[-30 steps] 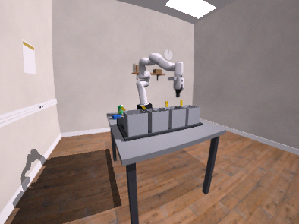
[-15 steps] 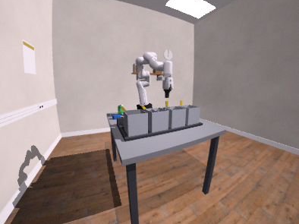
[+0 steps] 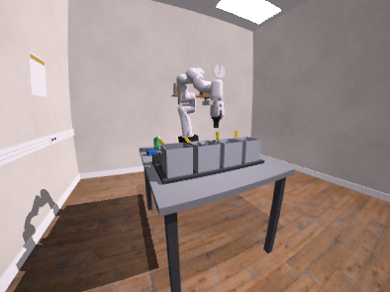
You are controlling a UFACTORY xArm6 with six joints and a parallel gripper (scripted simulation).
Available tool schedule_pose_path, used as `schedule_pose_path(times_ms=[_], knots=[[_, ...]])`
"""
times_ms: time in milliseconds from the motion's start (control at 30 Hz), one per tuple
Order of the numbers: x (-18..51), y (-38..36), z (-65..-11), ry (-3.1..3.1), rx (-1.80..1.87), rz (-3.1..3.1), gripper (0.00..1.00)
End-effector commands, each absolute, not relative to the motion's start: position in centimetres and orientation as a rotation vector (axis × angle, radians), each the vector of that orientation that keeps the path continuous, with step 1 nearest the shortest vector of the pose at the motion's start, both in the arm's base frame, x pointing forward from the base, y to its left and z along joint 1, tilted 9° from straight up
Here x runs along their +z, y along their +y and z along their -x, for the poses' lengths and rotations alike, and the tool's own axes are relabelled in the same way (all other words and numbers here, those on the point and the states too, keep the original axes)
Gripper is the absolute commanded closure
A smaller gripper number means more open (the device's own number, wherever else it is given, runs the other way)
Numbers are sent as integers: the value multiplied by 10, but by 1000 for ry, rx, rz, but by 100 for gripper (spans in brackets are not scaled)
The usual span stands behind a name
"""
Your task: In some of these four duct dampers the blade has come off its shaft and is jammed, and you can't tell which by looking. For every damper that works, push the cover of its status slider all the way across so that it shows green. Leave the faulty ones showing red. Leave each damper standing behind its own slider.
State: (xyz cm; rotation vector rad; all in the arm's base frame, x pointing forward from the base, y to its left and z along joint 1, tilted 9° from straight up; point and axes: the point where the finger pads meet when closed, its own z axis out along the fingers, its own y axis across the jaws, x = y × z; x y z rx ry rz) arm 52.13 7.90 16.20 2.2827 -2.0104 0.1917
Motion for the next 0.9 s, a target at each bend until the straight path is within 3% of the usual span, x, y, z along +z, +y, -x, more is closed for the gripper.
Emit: schedule_pose_path(times_ms=[0, 600, 867], knots=[[161, 79, -523, -2013, 197, -2285, 100], [157, 78, -522, -2013, 196, -2285, 100], [156, 71, -466, -2013, 195, -2285, 100]])
